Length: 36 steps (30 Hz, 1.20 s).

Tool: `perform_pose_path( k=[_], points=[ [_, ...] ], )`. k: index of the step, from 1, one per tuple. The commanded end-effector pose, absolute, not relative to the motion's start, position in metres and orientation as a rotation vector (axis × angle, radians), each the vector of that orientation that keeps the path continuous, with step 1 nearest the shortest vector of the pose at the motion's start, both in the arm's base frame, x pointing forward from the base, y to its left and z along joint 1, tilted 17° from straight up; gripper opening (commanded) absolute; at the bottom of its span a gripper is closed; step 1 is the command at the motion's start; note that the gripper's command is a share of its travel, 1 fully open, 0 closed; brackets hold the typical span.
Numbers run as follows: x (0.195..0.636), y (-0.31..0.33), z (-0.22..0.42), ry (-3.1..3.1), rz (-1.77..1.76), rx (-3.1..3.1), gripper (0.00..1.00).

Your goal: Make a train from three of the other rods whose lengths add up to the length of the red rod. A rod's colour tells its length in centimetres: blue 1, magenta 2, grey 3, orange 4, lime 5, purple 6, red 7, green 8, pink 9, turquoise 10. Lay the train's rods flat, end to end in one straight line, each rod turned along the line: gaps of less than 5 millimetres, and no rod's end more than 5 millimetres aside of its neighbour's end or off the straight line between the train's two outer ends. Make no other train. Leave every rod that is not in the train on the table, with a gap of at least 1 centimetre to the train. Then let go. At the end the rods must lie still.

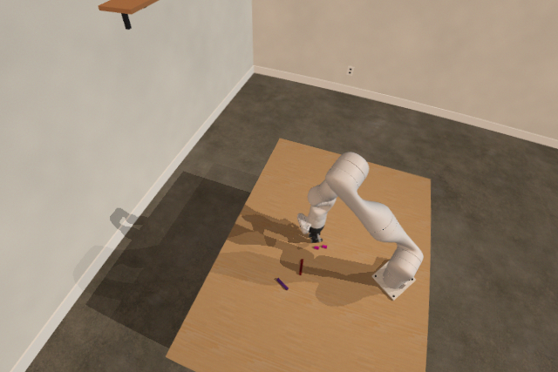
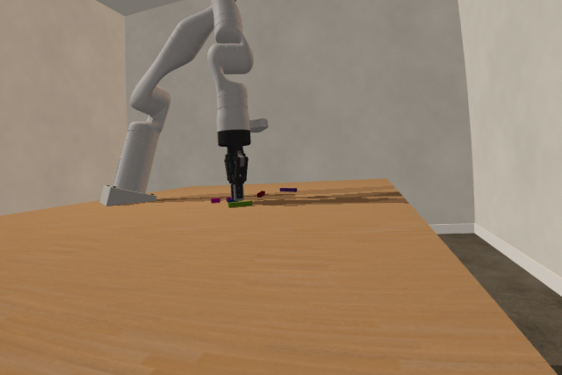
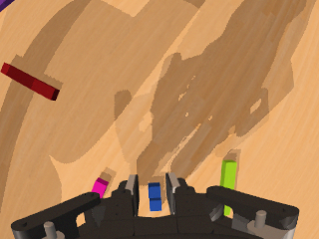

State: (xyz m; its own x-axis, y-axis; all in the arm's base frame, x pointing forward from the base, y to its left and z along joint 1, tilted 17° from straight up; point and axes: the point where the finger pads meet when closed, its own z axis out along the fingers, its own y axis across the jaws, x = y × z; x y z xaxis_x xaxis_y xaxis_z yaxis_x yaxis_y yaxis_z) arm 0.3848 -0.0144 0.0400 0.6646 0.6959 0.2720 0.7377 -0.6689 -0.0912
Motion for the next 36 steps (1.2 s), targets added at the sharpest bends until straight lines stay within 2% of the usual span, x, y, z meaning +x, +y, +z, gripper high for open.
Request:
perform_pose_path(
  k=[1, 17, 24, 25, 36],
  points=[
    [0.387, -0.017, 0.050, -1.174, -0.330, -2.690, 0.24],
    [0.378, -0.034, 0.115, -1.174, -0.330, -2.690, 0.24],
    [0.377, -0.036, 0.123, -1.174, -0.330, -2.690, 0.24],
    [0.377, -0.036, 0.123, -1.174, -0.330, -2.690, 1.00],
    [0.377, -0.036, 0.123, -1.174, -0.330, -2.690, 1.00]
  ],
)
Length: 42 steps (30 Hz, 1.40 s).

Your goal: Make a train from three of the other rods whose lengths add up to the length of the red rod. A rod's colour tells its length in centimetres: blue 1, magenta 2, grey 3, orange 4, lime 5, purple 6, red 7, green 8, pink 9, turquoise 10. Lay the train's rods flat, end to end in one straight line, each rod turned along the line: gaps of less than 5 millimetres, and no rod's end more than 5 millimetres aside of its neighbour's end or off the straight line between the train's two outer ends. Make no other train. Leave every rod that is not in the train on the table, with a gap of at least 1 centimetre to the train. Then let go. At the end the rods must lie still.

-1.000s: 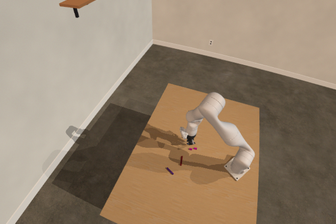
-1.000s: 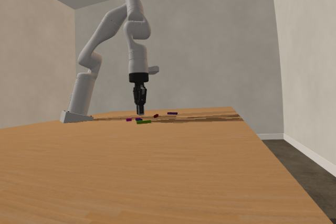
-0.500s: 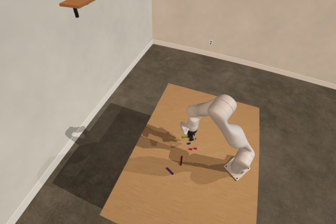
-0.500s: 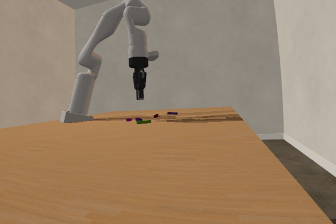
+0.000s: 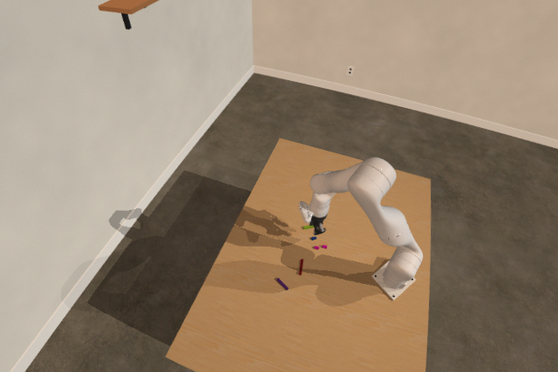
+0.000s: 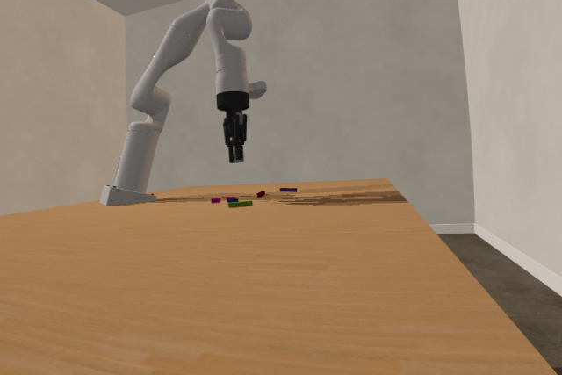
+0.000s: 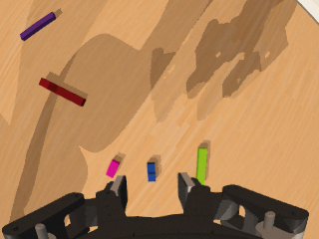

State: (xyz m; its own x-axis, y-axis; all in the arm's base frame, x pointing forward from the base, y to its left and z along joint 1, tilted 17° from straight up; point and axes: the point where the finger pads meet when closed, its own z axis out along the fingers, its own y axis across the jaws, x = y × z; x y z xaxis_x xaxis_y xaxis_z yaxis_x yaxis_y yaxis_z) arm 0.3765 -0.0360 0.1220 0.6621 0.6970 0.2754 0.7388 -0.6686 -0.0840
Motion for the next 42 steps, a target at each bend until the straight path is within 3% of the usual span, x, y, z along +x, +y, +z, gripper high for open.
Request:
perform_pose_path(
  k=[1, 42],
  points=[
    [0.3769, -0.0363, 0.1226, -1.174, -0.330, -2.690, 1.00],
    [0.3779, -0.0390, 0.1210, -1.366, -0.347, -2.612, 1.00]
  ],
)
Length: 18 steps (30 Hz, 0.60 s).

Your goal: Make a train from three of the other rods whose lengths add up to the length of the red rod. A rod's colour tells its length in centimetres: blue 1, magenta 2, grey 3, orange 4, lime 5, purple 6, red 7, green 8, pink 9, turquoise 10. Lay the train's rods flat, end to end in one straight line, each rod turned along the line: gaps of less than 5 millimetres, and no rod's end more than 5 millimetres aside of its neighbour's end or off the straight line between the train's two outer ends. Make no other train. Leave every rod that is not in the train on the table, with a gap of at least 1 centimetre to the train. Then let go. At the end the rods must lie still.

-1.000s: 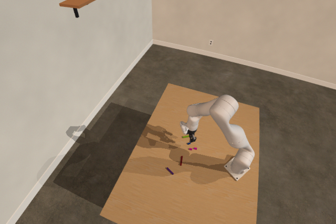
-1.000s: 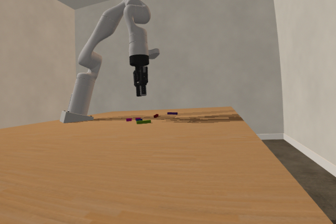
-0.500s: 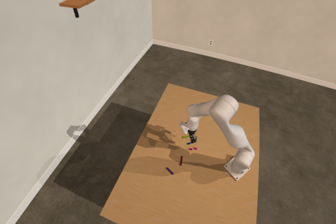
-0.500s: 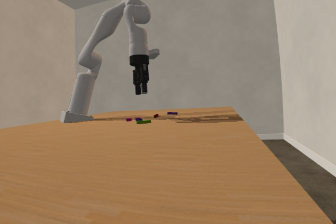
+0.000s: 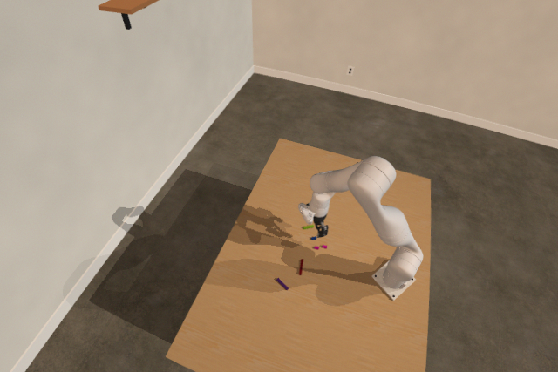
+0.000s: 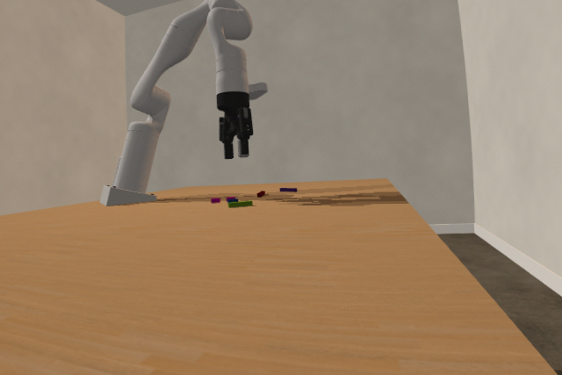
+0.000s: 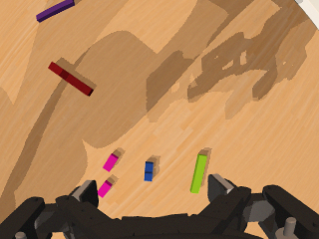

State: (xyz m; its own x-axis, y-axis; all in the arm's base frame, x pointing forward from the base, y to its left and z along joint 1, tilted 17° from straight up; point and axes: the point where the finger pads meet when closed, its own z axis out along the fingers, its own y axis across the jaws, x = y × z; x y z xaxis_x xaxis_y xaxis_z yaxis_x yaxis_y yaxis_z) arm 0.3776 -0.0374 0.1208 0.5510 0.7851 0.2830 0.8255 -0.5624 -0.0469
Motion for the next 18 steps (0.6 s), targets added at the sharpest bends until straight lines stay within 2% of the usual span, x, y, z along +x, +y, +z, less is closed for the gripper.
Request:
perform_pose_path(
  k=[1, 18],
  points=[
    [0.3780, -0.0393, 0.1208, -1.384, -0.349, -2.603, 1.00],
    [0.3804, -0.0448, 0.1174, -1.772, -0.381, -2.393, 1.00]
  ],
)
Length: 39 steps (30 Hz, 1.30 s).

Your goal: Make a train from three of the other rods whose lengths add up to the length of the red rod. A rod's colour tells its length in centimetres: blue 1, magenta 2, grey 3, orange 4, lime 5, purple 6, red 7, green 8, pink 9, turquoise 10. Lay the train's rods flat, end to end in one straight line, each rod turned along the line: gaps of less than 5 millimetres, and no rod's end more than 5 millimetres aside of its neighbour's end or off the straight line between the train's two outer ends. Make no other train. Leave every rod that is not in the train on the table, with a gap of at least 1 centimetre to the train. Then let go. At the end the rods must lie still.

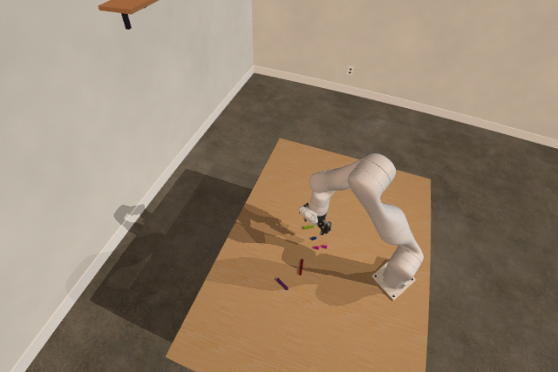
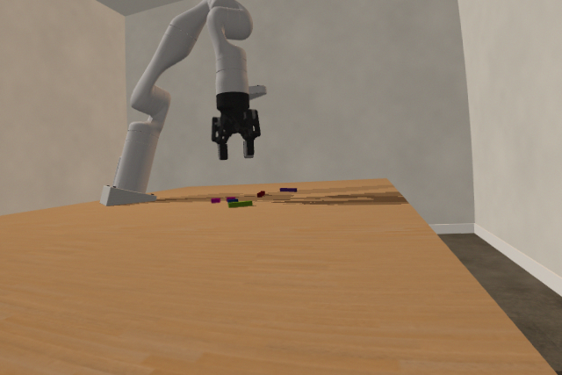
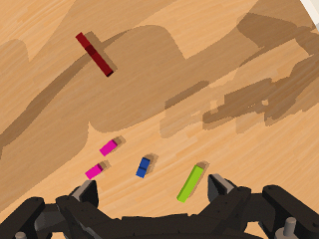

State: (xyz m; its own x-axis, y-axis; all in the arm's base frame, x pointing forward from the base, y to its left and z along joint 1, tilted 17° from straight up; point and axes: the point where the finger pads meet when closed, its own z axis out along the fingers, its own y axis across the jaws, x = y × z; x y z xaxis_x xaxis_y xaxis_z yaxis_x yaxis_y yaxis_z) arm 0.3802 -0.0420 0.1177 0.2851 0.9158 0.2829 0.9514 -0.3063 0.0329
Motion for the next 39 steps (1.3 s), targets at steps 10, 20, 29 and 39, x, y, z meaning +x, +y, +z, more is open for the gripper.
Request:
perform_pose_path(
  k=[10, 20, 29, 39],
  points=[
    [0.383, -0.050, 0.114, -2.116, -0.408, -2.138, 1.00],
    [0.386, -0.054, 0.111, -2.407, -0.429, -1.857, 1.00],
    [0.390, -0.059, 0.108, -2.716, -0.446, -1.459, 1.00],
    [0.394, -0.064, 0.105, -2.944, -0.453, -1.049, 1.00]
  ],
)
